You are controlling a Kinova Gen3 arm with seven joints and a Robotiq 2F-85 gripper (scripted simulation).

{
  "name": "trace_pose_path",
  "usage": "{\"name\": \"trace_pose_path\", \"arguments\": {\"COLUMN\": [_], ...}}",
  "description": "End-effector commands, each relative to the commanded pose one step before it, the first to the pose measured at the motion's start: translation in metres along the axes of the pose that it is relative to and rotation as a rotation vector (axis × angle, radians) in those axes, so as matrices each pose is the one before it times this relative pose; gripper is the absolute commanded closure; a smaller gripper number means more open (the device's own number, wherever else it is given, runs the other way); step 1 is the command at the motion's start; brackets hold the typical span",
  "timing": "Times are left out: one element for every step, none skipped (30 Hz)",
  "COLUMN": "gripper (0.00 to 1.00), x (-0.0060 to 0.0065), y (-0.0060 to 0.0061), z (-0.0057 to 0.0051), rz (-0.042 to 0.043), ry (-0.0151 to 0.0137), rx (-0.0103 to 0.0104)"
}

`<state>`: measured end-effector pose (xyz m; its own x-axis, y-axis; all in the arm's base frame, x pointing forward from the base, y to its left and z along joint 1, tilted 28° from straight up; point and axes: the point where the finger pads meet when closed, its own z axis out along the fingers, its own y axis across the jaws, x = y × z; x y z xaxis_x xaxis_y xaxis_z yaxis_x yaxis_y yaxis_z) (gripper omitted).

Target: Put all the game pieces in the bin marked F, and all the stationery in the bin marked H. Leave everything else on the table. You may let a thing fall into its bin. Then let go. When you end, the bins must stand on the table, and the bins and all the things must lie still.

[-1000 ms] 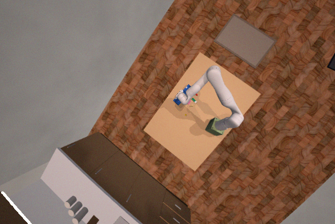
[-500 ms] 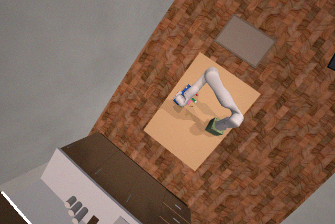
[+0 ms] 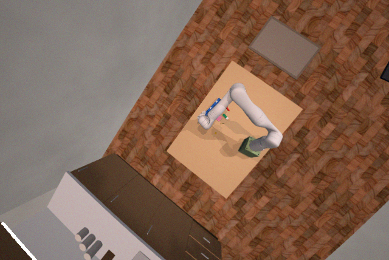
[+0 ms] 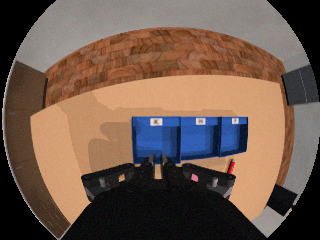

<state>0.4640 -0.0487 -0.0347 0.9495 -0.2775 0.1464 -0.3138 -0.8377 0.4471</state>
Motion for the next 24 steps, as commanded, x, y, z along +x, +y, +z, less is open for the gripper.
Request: {"name": "trace_pose_path", "arguments": {"gripper": [0.91, 0.91, 0.91, 0.91, 0.91, 0.91, 0.91, 0.91, 0.91, 0.91, 0.91, 0.91, 0.91, 0.91, 0.91, 0.91, 0.91, 0.91, 0.91, 0.91, 0.91, 0.91, 0.91, 0.91], "x": [-0.00361, -0.00021, -0.00047, -0.00010, 0.00034, 0.00000, 0.00000, 0.00290, 0.00085, 0.00000, 0.00001, -0.00002, 0.00001, 0.00003, 0.00006, 0.00009, 0.00011, 0.00013, 0.00012, 0.00007, 0.00003, 0.00001, 0.00000, 0.00000], "y": [-0.00789, 0.00005, 0.00012, 0.00014, 0.00041, 0.00000, 0.00000, -0.00015, 0.00114, 0.00041, 0.00027, 0.00001, 0.00000, 0.00000, -0.00001, -0.00002, -0.00002, -0.00003, -0.00002, -0.00001, 0.00000, 0.00001, 0.00000, 0.00000], "z": [-0.00105, 0.00010, 0.00015, 0.00002, -0.00012, 0.00000, 0.00000, 0.00431, 0.00349, 0.00288, 0.00280, 0.00267, 0.00266, 0.00266, 0.00265, 0.00265, 0.00264, 0.00264, 0.00264, 0.00265, 0.00266, 0.00267, 0.00000, 0.00000], "rz": [-0.00709, -0.00005, -0.00096, -0.00013, 0.00103, 0.00000, 0.00000, 0.00338, 0.00486, 0.00068, 0.00047, -0.00002, 0.00003, 0.00009, -0.00018, 0.00001, 0.00033, 0.00034, 0.00014, 0.00001, 0.00002, 0.00005, 0.00000, 0.00000], "ry": [-0.00673, -0.00024, -0.00057, -0.00014, 0.00028, 0.00000, 0.00000, 0.00720, 0.00155, -0.00048, -0.00030, -0.00001, 0.00002, 0.00004, 0.00007, 0.00010, 0.00012, 0.00014, 0.00013, 0.00009, 0.00004, 0.00002, 0.00000, 0.00000], "rx": [0.00421, 0.00019, -0.00029, -0.00009, 0.00003, 0.00000, 0.00000, 0.00359, -0.00153, -0.00018, -0.00010, 0.00001, 0.00003, 0.00004, 0.00006, 0.00007, 0.00009, 0.00009, 0.00008, 0.00005, 0.00002, 0.00001, 0.00000, 0.00000]}}
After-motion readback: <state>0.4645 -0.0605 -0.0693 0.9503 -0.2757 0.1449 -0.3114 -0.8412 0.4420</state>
